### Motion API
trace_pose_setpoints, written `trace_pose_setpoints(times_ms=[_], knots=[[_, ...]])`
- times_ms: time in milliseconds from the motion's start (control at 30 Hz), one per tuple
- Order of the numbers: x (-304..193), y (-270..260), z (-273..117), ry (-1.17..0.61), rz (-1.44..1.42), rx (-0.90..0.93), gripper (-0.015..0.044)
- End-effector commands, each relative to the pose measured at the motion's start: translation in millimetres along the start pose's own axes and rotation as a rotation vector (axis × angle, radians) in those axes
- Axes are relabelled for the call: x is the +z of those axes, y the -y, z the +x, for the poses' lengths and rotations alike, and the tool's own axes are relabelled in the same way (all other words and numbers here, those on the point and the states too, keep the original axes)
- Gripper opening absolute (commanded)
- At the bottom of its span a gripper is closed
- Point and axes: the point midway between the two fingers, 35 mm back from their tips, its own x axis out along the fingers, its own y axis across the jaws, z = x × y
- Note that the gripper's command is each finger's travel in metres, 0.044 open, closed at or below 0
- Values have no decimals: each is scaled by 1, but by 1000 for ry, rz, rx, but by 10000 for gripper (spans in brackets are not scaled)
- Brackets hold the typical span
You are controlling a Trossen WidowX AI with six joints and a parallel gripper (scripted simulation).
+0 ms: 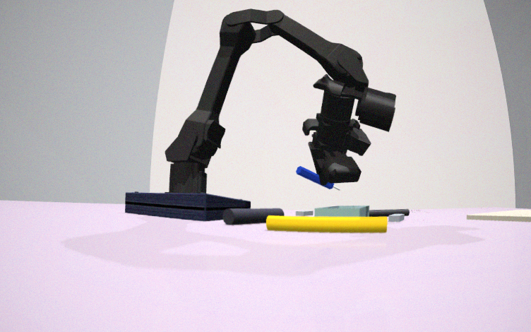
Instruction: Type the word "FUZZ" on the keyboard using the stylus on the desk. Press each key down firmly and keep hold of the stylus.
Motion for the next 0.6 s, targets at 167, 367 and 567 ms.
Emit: trace_pose_setpoints(times_ms=[167, 367, 567], knots=[[12, 5, -13, 75, 326, 44, 0], [17, 9, -20, 112, 548, 85, 0], [22, 13, -28, 142, 769, 136, 0]])
